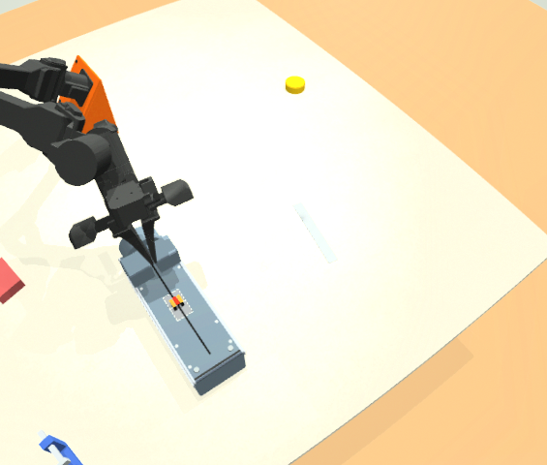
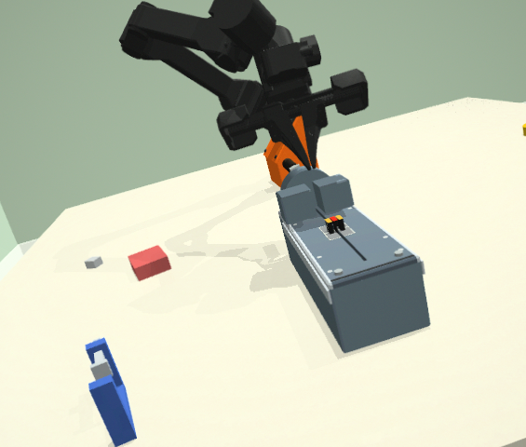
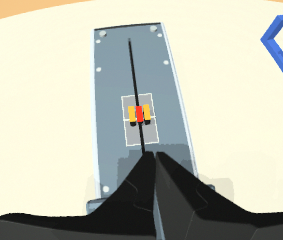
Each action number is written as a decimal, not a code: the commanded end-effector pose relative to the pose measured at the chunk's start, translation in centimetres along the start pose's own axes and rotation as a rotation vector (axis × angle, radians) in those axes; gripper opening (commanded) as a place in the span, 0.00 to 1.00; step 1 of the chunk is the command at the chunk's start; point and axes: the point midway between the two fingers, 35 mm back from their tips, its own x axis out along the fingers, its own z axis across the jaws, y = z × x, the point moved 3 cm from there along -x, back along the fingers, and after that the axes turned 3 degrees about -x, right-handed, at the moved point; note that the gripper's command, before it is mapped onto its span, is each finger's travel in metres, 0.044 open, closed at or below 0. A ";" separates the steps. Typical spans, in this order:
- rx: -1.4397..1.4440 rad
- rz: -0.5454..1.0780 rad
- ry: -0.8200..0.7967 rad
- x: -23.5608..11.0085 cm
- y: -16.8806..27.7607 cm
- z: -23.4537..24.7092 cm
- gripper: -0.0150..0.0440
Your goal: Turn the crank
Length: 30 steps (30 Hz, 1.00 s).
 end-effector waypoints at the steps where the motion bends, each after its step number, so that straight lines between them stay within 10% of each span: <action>1: 0.000 0.000 0.000 0.0 0.0 0.0 0.25; 12: 0.000 0.000 0.000 0.0 0.0 0.0 0.25; 30: 0.000 0.000 0.000 0.0 0.0 0.0 1.00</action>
